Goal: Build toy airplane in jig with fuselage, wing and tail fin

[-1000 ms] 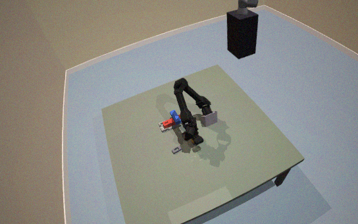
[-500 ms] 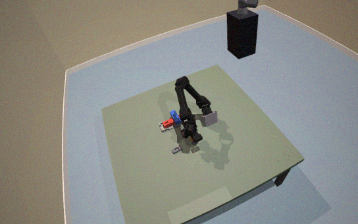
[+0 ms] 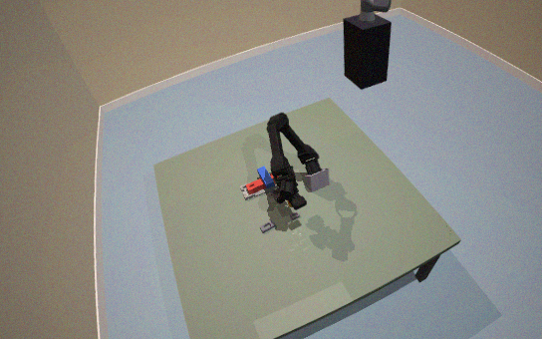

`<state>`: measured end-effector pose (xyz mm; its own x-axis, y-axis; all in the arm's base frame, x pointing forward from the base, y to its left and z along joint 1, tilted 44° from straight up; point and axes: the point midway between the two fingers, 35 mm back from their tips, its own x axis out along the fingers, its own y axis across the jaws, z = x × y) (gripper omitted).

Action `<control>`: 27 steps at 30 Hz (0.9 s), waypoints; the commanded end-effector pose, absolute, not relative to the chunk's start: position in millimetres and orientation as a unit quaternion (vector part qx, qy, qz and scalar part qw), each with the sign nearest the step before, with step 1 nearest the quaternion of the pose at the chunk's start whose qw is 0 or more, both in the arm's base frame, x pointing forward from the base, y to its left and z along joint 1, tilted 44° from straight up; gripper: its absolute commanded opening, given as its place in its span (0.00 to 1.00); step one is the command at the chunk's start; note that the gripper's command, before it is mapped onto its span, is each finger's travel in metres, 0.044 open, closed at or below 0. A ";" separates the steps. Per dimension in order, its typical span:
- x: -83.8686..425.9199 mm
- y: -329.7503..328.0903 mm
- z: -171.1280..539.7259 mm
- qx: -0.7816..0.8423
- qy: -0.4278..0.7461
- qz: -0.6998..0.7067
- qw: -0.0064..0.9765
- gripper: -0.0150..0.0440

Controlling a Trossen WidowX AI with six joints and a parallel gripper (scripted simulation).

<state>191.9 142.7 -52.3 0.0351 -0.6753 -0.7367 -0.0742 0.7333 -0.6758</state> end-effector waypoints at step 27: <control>208.2 150.8 -5.1 -0.282 0.667 -0.221 0.653 0.25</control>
<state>200.7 154.4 -10.0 0.0064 -0.6707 -0.7417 -0.0865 0.7386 -0.6686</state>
